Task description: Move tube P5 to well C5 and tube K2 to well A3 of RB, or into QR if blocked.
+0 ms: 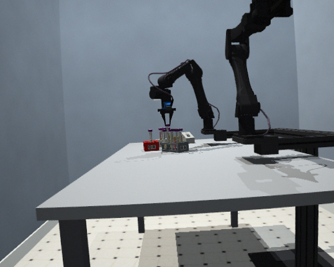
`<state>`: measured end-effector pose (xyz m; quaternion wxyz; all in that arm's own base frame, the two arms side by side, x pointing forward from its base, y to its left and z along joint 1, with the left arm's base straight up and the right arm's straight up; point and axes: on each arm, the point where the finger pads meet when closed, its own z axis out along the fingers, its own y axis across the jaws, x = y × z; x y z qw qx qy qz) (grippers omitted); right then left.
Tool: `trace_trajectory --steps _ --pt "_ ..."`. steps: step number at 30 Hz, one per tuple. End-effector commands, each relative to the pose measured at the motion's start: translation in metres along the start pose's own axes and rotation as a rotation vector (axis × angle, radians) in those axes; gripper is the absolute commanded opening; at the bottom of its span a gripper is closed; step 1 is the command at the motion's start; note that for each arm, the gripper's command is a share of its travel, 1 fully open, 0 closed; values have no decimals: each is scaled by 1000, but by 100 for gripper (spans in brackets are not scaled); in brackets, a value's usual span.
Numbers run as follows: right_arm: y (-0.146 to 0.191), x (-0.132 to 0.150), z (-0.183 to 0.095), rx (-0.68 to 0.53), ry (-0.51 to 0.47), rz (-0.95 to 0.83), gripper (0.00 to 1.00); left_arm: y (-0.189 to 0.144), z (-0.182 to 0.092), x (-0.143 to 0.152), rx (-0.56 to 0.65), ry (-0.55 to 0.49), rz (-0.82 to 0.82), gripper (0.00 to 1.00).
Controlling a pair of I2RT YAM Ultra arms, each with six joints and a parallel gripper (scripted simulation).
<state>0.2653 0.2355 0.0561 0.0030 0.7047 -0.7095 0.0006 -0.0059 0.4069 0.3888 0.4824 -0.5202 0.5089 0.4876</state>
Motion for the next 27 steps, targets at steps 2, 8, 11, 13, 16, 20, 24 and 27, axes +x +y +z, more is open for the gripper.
trace_trajectory --steps 2,8,11,13,16,20,24,27 --pt "-7 -1 -22 28 -30 9 0 1 -11 -26 1 -59 6 0" --pt "-6 -1 -29 28 -30 9 0 1 -11 -26 1 -59 6 0" --pt "-6 0 -30 28 -30 9 0 1 -11 -26 1 -59 6 0" --pt "-5 0 -28 19 -22 9 0 1 -11 -26 1 -59 6 0" --pt "-5 0 -34 28 -30 9 0 1 -11 -26 1 -59 6 0" --pt "-5 0 -37 26 -28 9 0 1 -11 -26 1 -59 6 0" --pt "-5 0 -43 28 -30 9 0 1 -11 -26 1 -59 6 0" --pt "-5 0 -45 28 -30 9 0 1 -11 -26 1 -59 6 0"
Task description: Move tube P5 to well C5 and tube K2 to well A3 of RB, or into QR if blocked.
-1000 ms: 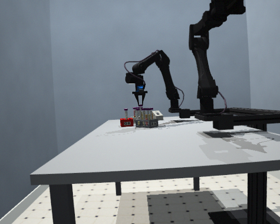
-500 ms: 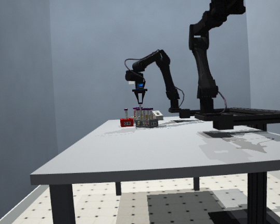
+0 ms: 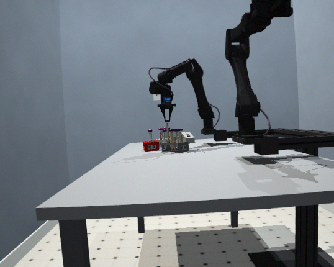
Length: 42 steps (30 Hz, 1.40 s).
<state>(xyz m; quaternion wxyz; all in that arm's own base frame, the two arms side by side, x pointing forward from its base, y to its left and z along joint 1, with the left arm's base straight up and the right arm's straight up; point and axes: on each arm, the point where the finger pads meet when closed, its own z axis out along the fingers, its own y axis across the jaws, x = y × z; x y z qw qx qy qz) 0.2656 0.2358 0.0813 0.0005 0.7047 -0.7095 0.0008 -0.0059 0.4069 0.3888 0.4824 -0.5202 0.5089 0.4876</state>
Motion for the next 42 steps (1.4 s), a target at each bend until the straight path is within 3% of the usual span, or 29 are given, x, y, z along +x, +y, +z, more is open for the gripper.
trace_trajectory --steps 1,20,23,42 --pt "-5 0 -20 24 -27 9 0 1 -11 -26 1 -59 6 0" --pt "-3 0 -37 24 -27 8 0 1 -11 -26 1 -59 6 0" --pt "8 11 -26 -8 2 9 0 1 -11 -26 1 -59 6 0" --pt "22 27 -23 12 -15 8 0 1 -11 -26 1 -59 6 0"
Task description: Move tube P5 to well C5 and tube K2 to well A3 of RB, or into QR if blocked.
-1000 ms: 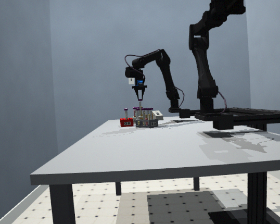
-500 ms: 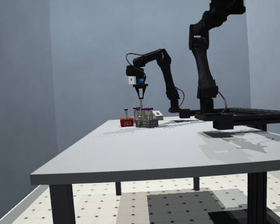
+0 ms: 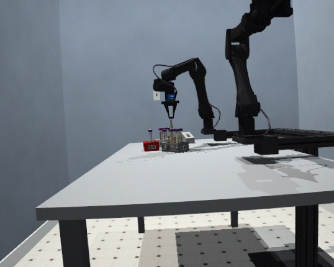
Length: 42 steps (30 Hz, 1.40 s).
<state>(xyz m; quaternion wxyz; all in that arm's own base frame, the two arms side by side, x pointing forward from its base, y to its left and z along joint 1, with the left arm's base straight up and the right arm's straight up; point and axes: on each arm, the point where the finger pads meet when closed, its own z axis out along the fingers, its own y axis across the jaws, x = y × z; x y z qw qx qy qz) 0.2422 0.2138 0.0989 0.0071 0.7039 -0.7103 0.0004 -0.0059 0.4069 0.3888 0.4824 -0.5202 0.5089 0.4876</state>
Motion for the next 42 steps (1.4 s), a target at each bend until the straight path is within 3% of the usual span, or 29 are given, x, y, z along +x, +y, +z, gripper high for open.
trace_trajectory --steps 1,22,42 --pt "0 6 -5 21 -24 5 0 1 -11 -26 1 -59 6 0" --pt "23 28 -5 18 -21 3 0 1 -11 -26 1 -59 6 0" --pt "-26 67 -4 19 -20 5 0 1 -11 -26 1 -59 6 0"
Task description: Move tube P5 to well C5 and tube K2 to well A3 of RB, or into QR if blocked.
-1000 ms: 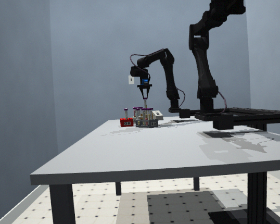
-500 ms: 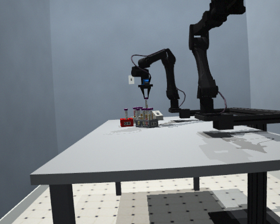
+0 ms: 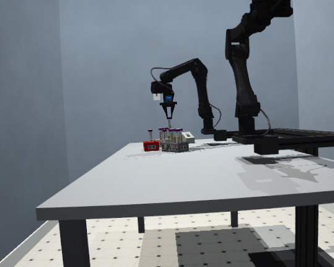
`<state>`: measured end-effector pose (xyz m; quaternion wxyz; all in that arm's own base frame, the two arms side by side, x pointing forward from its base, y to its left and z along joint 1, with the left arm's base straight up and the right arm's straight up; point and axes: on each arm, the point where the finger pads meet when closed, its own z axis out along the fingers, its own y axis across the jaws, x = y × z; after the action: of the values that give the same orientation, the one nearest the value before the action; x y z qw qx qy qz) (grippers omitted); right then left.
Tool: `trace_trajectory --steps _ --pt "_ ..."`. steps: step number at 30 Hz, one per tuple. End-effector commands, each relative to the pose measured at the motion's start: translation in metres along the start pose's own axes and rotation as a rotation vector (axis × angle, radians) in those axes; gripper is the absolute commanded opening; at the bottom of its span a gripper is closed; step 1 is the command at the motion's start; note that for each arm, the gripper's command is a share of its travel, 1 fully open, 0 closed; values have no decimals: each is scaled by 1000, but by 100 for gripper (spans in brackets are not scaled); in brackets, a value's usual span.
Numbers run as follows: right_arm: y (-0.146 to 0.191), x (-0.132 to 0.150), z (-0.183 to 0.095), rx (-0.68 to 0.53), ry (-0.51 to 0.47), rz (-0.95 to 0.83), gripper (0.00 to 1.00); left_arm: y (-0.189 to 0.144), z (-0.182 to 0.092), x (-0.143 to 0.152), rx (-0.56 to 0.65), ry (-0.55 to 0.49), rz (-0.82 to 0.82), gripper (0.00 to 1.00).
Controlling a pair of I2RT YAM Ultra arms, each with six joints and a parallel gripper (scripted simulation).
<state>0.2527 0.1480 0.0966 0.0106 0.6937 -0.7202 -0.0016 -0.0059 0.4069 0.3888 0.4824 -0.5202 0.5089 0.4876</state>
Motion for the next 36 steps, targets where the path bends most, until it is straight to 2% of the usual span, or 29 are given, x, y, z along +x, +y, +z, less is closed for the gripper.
trace_trajectory --steps 1,13,17,19,34,36 --pt "-15 1 -7 27 -22 -24 0 1 -11 -26 1 -59 6 0" --pt "-37 28 -7 13 -17 -24 0 1 -11 -26 1 -59 6 0" --pt "-34 22 -16 37 -32 104 0 1 -11 -26 1 -59 6 0" --pt "-34 22 -16 37 -32 104 0 1 -11 -26 1 -59 6 0" --pt "-35 22 -16 29 -40 604 0 1 -11 -26 1 -59 6 0" --pt "-35 22 -16 29 -40 604 0 1 -11 -26 1 -59 6 0"
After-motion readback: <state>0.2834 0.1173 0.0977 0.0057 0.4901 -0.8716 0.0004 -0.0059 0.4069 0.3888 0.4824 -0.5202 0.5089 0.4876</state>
